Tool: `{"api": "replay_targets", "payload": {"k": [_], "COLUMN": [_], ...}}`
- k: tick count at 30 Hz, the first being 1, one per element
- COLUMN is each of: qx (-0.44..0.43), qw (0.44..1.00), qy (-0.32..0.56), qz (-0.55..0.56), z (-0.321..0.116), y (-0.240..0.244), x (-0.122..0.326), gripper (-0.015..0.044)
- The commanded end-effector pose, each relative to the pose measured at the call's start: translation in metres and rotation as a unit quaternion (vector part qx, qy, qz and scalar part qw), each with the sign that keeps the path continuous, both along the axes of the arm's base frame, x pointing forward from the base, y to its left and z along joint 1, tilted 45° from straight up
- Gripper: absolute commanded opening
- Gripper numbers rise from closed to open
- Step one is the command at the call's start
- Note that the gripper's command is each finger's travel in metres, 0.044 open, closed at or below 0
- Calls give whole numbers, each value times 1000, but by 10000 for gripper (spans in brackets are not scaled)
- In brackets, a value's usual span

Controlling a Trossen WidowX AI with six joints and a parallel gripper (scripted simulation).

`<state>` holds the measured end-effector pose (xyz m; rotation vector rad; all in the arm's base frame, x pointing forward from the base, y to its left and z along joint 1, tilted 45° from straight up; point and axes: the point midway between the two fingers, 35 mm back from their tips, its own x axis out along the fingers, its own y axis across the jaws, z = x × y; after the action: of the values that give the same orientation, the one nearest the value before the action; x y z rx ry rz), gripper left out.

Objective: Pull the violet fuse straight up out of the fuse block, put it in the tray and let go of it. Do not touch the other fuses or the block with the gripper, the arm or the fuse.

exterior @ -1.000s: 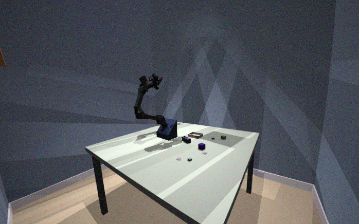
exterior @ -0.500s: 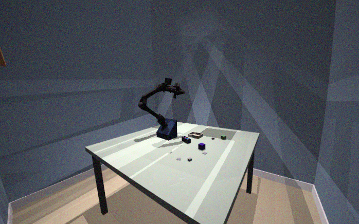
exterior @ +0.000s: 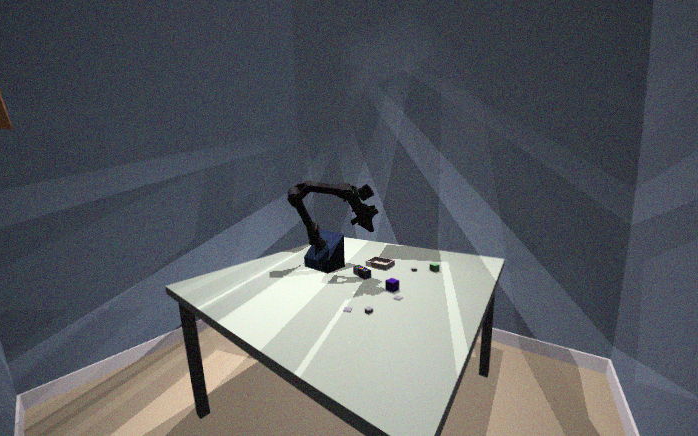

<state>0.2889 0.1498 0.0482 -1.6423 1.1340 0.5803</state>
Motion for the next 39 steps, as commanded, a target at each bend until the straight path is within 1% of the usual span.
{"api": "replay_targets", "payload": {"k": [1, 6, 9, 39], "qx": [-57, -122, -141, -141], "qw": [994, 976, 968, 968], "qy": [46, 116, 141, 140], "qz": [-78, -140, -155, -155], "z": [-34, -63, -70, -87], "y": [-59, -118, -135, -151], "x": [-1, -14, -20, -19], "gripper": [60, 60, 60, 60]}}
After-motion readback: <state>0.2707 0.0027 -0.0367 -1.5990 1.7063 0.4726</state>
